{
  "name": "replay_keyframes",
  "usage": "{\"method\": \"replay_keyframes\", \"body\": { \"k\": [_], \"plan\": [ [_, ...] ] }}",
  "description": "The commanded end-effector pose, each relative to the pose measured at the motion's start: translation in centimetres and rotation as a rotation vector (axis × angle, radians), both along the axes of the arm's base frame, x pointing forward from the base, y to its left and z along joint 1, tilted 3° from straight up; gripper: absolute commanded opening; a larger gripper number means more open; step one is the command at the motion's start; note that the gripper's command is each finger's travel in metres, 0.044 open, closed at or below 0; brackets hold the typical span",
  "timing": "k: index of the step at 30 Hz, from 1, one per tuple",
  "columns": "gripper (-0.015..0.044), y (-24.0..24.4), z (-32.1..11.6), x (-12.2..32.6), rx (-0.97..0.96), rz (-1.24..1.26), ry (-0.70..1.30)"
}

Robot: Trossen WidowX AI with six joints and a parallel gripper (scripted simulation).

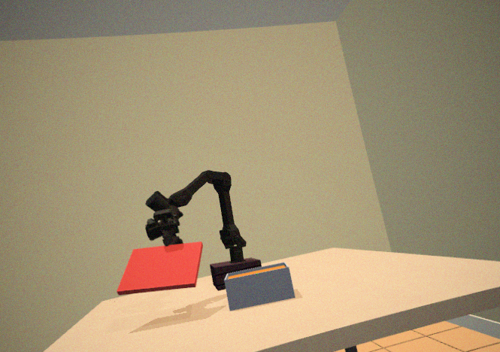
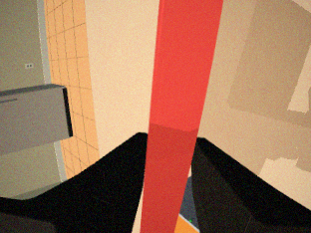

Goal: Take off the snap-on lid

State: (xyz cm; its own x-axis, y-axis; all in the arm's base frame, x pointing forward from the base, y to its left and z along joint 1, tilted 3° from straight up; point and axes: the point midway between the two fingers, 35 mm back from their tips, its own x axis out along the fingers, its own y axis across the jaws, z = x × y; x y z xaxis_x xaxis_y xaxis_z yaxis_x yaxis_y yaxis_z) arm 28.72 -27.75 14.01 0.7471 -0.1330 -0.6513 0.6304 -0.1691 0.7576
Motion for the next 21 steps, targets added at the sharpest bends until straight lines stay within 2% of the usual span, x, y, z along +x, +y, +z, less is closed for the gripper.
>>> {"method": "replay_keyframes", "body": {
  "k": [1,21],
  "plan": [
    [0.0,0.0,-0.1,0.1,-0.006,0.007,-0.009],
    [0.0,0.1,-1.7,0.1,-0.006,0.007,-0.009]
  ]
}}
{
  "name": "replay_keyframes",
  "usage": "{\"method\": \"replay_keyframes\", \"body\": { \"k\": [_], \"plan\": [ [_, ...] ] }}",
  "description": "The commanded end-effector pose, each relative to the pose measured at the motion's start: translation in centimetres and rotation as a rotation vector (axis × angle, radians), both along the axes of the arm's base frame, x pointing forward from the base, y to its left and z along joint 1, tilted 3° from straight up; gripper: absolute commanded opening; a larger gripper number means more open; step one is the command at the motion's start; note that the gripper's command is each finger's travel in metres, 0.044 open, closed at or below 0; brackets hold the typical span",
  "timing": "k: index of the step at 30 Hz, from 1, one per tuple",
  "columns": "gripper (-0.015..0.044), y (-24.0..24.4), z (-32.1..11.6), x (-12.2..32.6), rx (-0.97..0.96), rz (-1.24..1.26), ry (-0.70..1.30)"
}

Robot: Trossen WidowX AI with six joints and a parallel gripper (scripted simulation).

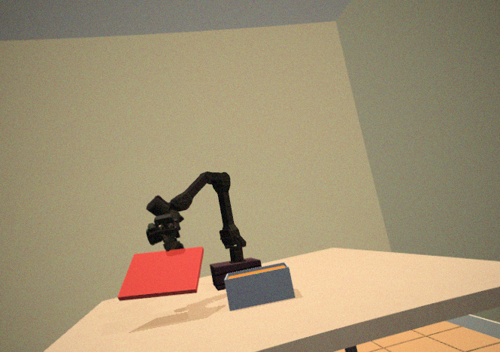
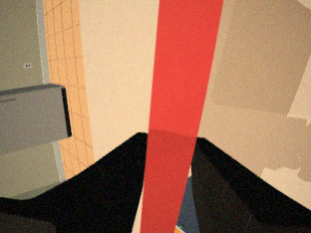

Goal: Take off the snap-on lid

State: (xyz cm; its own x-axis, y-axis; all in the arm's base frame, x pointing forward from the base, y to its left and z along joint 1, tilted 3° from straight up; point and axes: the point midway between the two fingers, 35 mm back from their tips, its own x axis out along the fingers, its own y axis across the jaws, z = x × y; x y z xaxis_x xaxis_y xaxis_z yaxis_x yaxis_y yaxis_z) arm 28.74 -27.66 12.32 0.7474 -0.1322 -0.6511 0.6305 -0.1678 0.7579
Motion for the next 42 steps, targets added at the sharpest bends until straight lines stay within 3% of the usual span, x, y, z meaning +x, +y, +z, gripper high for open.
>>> {"method": "replay_keyframes", "body": {
  "k": [1,42],
  "plan": [
    [0.0,0.0,0.0,0.1,-0.005,0.005,-0.009],
    [0.0,0.1,-3.3,0.1,-0.005,0.005,-0.009]
  ]
}}
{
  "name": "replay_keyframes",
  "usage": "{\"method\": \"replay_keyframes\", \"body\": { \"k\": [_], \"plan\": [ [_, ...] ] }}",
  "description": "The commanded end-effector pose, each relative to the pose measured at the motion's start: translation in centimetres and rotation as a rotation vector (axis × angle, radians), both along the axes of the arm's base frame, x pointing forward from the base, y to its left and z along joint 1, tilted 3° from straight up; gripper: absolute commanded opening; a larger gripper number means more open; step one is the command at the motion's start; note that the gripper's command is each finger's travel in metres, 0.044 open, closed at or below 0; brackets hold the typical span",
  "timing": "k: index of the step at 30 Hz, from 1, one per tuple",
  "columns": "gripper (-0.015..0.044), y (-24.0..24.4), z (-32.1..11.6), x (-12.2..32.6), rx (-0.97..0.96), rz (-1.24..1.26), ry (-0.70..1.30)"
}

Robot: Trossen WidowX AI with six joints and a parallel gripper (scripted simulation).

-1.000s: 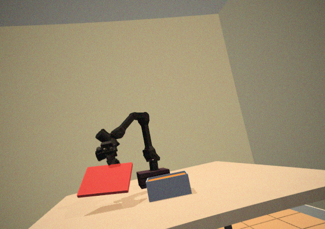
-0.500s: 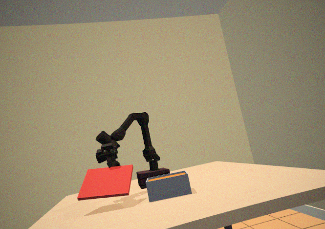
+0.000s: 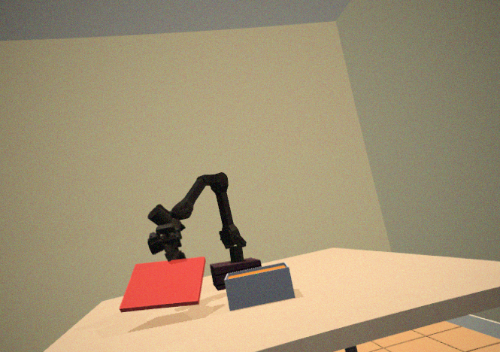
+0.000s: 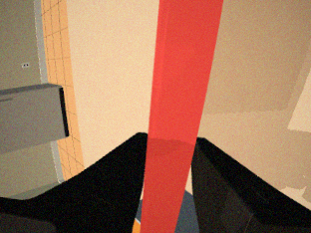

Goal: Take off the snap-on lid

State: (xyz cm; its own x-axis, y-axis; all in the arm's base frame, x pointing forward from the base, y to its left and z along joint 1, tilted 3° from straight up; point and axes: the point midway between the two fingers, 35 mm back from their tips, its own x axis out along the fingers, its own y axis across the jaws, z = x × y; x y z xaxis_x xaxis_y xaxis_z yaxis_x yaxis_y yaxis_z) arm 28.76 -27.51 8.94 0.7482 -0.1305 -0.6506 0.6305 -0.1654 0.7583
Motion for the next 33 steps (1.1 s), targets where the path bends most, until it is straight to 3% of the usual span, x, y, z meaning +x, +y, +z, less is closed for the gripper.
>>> {"method": "replay_keyframes", "body": {
  "k": [1,33],
  "plan": [
    [0.0,0.0,0.0,0.1,-0.004,0.002,-0.008],
    [0.0,0.1,-2.6,0.1,-0.004,0.002,-0.008]
  ]
}}
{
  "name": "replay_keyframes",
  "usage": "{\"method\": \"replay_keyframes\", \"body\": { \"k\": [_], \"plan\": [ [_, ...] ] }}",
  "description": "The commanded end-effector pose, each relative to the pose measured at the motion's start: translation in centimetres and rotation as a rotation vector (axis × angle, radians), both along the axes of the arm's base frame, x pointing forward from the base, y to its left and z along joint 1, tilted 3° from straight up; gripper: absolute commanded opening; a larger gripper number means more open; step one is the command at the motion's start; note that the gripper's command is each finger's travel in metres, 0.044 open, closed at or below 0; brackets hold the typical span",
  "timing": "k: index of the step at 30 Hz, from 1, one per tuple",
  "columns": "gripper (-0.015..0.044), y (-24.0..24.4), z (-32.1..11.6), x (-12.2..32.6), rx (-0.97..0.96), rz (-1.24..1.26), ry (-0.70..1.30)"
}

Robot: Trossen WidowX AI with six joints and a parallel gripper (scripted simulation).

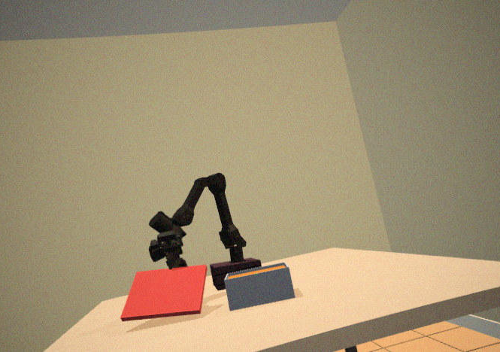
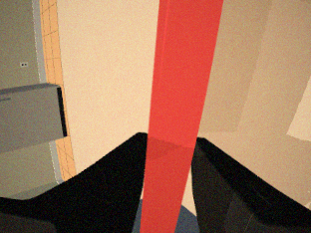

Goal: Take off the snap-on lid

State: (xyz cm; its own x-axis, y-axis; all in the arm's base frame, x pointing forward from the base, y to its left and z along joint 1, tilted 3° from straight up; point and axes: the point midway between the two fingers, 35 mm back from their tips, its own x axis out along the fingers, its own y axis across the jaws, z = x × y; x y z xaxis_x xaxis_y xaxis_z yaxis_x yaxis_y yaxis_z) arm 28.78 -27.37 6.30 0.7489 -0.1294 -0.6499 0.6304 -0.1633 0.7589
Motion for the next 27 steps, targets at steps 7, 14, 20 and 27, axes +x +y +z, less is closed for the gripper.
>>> {"method": "replay_keyframes", "body": {
  "k": [7,14,20,27],
  "plan": [
    [0.0,0.0,-0.5,0.1,-0.003,0.0,-0.008],
    [0.0,0.0,-1.1,0.1,-0.003,0.0,-0.008],
    [0.0,0.0,-1.6,0.1,-0.003,0.0,-0.008],
    [0.0,0.0,-2.2,0.1,-0.003,0.0,-0.008]
  ]
}}
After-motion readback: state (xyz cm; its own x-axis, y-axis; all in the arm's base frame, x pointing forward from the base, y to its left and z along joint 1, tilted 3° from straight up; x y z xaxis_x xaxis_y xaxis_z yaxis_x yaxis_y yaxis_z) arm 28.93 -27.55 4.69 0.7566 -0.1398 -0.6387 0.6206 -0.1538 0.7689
